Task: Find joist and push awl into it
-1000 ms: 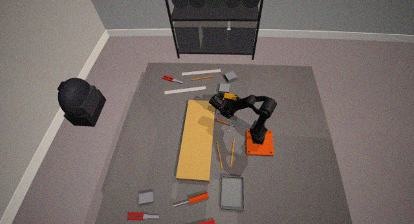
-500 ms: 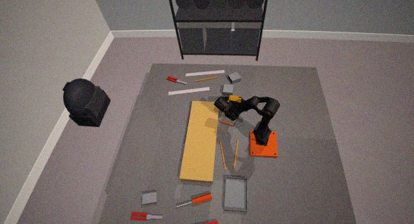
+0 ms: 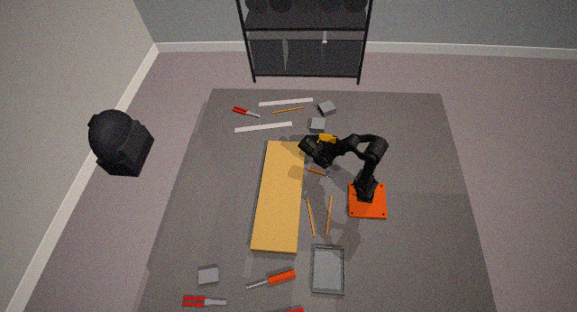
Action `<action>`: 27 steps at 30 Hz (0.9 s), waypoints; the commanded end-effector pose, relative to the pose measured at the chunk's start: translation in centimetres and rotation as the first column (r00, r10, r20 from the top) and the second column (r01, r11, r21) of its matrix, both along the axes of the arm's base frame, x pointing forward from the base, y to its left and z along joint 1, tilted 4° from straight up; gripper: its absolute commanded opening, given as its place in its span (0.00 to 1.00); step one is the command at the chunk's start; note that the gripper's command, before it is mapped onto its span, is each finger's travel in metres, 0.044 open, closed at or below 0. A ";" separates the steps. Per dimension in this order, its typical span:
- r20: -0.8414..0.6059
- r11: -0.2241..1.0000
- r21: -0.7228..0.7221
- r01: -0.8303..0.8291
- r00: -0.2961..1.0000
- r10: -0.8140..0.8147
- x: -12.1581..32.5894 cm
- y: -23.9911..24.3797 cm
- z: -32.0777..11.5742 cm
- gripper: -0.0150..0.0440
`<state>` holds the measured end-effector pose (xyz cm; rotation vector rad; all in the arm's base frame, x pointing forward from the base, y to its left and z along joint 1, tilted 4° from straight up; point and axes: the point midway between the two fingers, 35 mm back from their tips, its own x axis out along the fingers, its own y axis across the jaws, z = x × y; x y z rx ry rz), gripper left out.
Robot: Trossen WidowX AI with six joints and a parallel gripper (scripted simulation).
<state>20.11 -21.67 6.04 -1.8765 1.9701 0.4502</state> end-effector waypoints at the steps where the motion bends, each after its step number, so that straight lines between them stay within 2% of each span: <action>1: 0.004 1.000 -0.004 0.003 1.000 -0.003 -0.3 0.0 0.0 0.25; 6: 0.003 1.000 -0.003 0.003 1.000 -0.003 -1.0 0.0 -0.1 0.25; 20: -0.006 1.000 0.005 0.003 1.000 -0.003 -0.6 0.1 -0.9 0.88; 27: -0.006 1.000 0.006 0.003 1.000 -0.003 -0.5 0.4 -1.1 0.90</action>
